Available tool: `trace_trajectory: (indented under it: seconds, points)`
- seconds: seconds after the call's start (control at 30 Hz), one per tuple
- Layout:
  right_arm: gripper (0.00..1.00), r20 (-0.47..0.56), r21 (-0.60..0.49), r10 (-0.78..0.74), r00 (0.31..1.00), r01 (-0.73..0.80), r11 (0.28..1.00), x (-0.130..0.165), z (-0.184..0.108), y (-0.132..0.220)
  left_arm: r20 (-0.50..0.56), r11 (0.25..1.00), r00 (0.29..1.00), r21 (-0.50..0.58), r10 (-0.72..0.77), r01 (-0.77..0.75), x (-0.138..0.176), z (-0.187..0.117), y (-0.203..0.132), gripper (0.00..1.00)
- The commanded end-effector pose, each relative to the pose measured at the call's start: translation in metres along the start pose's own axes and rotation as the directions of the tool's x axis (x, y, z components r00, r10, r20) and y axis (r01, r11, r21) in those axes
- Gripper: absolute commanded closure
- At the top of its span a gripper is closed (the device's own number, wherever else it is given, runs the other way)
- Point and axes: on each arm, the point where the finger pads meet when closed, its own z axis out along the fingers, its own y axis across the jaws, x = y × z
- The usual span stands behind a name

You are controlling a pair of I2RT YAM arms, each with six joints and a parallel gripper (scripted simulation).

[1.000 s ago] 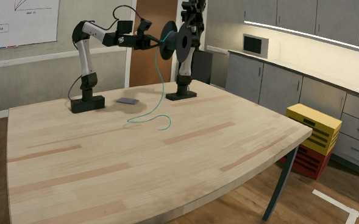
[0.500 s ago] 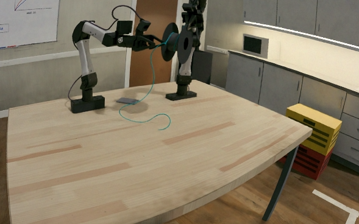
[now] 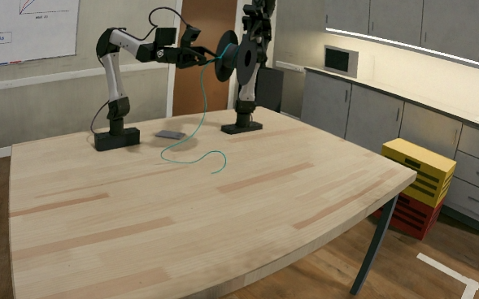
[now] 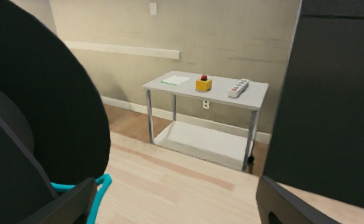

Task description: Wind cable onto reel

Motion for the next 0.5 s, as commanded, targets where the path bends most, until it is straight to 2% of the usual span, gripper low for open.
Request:
trace_trajectory:
  seconds: [0.0, 0.23, 0.47]
  points:
    - [0.2, -0.003, -0.068, 0.004, 1.0, -0.005, 0.998, 0.001, -0.009, 0.016, 0.124, 0.999, 0.992, 0.009, 0.04, -0.041, -0.031, -0.009, -0.007, 1.0]
    - [0.2, -0.004, -0.054, 0.005, 1.0, -0.005, 0.999, -0.001, -0.025, 0.009, 0.124, 0.999, 0.991, 0.008, 0.04, -0.041, -0.031, -0.009, -0.007, 1.0]
    - [0.2, -0.006, -0.052, 0.005, 1.0, -0.006, 0.999, -0.001, -0.059, 0.006, 0.124, 0.999, 0.992, 0.008, 0.04, -0.041, -0.031, -0.009, -0.007, 1.0]
